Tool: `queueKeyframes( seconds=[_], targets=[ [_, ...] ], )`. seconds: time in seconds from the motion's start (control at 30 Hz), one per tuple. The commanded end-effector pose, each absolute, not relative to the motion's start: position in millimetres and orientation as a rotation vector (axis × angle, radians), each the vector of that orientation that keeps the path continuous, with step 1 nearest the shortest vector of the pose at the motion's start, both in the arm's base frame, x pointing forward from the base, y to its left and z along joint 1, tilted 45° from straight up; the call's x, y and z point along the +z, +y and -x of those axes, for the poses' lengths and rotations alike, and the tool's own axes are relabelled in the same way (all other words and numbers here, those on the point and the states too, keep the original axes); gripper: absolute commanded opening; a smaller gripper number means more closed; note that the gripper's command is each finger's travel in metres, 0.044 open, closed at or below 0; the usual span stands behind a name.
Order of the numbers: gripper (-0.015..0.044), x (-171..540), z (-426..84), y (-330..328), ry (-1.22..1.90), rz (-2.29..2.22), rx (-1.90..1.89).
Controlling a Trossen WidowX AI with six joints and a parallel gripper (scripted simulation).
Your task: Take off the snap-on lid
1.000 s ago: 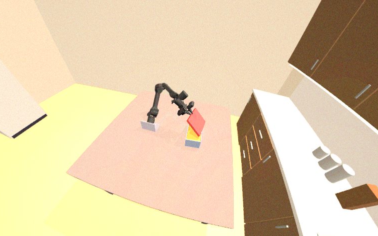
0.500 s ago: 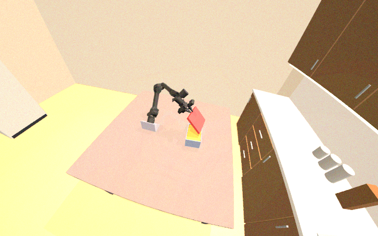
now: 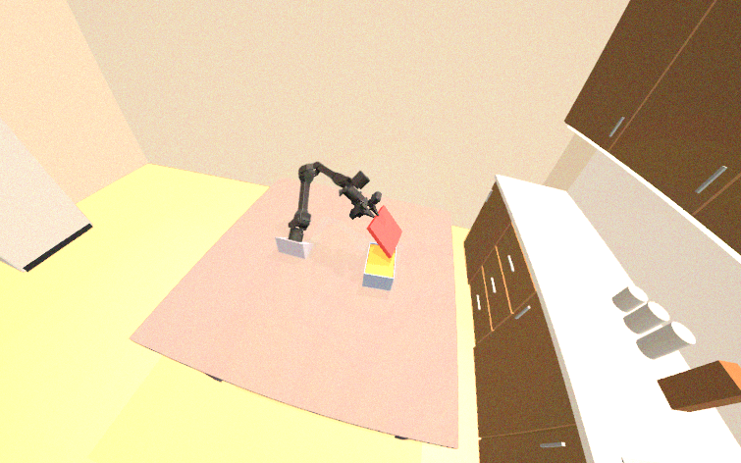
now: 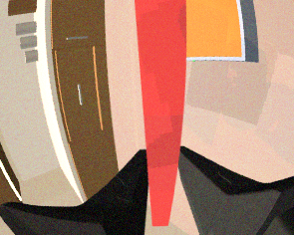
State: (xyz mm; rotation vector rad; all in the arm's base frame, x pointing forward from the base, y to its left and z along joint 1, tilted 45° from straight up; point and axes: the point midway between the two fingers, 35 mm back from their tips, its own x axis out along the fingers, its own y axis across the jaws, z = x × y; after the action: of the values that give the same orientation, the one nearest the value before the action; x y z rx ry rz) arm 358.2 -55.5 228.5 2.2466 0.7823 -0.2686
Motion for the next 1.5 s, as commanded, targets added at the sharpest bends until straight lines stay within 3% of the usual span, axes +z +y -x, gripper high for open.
queueKeyframes(
  seconds=[0.0,1.47],
  targets=[
    [0.0,240,-357,-52,0.759,-2.242,-0.262],
    [0.0,302,-350,10,0.759,-2.244,-0.26]
  ],
)
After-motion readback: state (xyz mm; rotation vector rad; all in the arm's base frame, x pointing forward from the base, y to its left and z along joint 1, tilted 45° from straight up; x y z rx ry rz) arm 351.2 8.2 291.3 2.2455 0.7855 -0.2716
